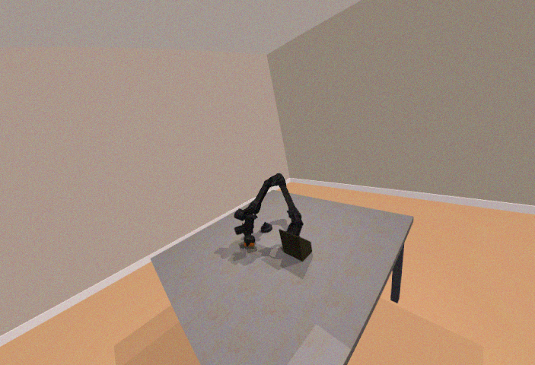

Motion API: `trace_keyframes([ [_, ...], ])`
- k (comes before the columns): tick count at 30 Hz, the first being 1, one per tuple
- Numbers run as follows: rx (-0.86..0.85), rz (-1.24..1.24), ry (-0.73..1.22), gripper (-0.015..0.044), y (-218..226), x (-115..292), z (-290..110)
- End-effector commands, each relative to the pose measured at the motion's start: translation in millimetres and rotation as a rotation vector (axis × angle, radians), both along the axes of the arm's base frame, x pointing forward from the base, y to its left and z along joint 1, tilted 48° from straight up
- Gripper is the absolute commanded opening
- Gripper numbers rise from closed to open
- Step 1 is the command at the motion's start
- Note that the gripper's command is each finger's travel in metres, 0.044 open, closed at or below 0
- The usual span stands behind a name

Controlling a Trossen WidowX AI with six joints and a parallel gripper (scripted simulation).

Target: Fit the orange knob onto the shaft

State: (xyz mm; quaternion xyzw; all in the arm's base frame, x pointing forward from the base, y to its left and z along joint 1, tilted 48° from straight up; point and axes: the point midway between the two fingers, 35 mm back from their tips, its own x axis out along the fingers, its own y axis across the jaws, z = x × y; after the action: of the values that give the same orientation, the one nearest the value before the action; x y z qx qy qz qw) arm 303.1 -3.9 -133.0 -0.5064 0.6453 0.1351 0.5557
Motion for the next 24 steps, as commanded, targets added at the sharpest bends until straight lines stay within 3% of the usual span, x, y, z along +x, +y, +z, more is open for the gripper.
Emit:
trace_keyframes([
  [1,0.054,0.027,-0.027,0.0179,-1.0,-3.0,3.4],
  [24,0.361,0.177,-0.194,0.0179,-11.7,-18.2,20.5],
])
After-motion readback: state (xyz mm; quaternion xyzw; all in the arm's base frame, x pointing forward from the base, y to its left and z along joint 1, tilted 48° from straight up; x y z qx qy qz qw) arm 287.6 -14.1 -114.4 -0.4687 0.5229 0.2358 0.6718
